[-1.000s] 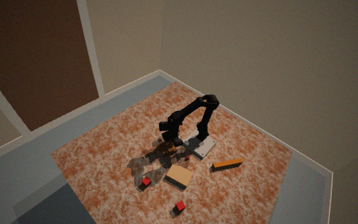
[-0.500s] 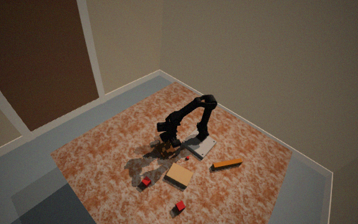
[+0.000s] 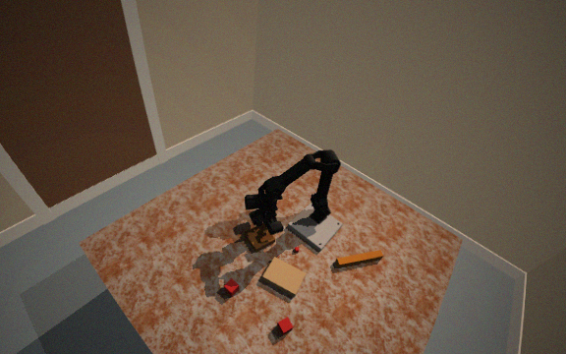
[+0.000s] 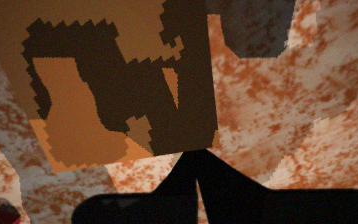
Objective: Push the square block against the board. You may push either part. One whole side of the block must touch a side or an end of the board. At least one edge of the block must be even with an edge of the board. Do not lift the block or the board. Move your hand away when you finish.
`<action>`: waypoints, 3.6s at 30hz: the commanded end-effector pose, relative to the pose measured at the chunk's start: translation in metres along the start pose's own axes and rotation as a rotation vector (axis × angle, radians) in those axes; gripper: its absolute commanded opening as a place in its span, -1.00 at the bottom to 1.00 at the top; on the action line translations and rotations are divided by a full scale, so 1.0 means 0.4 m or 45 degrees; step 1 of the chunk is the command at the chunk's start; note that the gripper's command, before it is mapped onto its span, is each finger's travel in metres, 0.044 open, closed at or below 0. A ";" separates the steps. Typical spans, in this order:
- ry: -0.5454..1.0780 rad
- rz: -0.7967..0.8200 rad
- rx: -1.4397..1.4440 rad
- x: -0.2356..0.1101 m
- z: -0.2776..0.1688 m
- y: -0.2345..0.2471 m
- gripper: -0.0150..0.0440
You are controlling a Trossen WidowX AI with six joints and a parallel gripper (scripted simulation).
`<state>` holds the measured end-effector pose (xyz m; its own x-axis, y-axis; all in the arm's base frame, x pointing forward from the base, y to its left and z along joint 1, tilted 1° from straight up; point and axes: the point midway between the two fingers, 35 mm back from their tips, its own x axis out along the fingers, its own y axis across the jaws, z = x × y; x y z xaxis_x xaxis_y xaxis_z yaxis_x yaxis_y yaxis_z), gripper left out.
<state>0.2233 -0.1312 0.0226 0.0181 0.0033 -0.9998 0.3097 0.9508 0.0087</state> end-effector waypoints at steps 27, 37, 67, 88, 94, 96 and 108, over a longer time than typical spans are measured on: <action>0.001 0.000 0.004 0.002 0.079 0.008 -0.49; 0.000 0.000 0.004 0.001 0.103 0.013 -0.49; 0.003 0.000 0.004 0.006 0.045 0.015 -0.49; 0.003 0.000 0.004 -0.126 0.011 0.014 -0.49; 0.003 0.000 0.070 -0.130 0.028 0.013 -0.49; 0.002 0.000 0.159 -0.135 0.050 0.010 -0.49; -0.015 0.010 0.663 -0.145 0.185 0.001 -0.49</action>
<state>0.2772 -0.1488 0.0829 0.0297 -0.0036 -0.9996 0.6626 0.7488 0.0170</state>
